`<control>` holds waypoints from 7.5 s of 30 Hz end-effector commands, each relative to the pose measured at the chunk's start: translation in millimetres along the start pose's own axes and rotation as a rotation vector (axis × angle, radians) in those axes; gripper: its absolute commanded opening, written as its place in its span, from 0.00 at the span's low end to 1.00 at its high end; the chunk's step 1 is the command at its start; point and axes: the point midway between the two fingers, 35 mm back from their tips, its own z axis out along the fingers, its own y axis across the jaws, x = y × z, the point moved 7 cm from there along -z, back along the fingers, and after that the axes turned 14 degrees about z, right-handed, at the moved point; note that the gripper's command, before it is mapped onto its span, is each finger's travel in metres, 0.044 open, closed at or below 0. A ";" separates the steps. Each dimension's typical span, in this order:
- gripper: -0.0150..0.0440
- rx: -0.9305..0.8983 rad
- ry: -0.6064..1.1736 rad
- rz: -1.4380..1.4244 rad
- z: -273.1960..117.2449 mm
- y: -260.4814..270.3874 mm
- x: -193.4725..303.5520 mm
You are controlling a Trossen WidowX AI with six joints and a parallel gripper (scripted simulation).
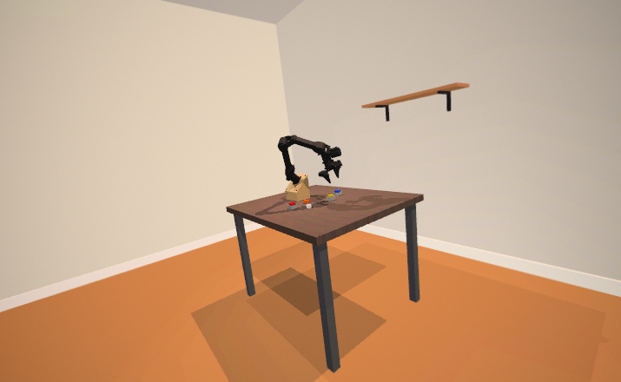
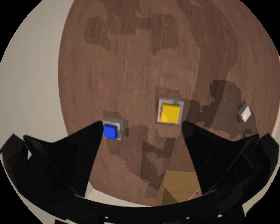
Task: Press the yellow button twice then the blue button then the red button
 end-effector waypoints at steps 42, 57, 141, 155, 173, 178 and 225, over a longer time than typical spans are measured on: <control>0.29 0.269 -0.009 0.019 77.6 -28.3 15.2; 0.29 0.270 -0.009 0.019 96.5 -34.1 15.6; 0.29 0.261 -0.007 0.018 5.0 4.5 22.6; 0.29 0.257 -0.004 0.019 31.6 102.6 110.1; 0.29 0.259 -0.006 0.019 101.9 83.8 109.3; 0.29 0.259 -0.006 0.019 109.7 81.7 109.2; 0.29 0.247 0.000 0.016 26.5 96.1 100.5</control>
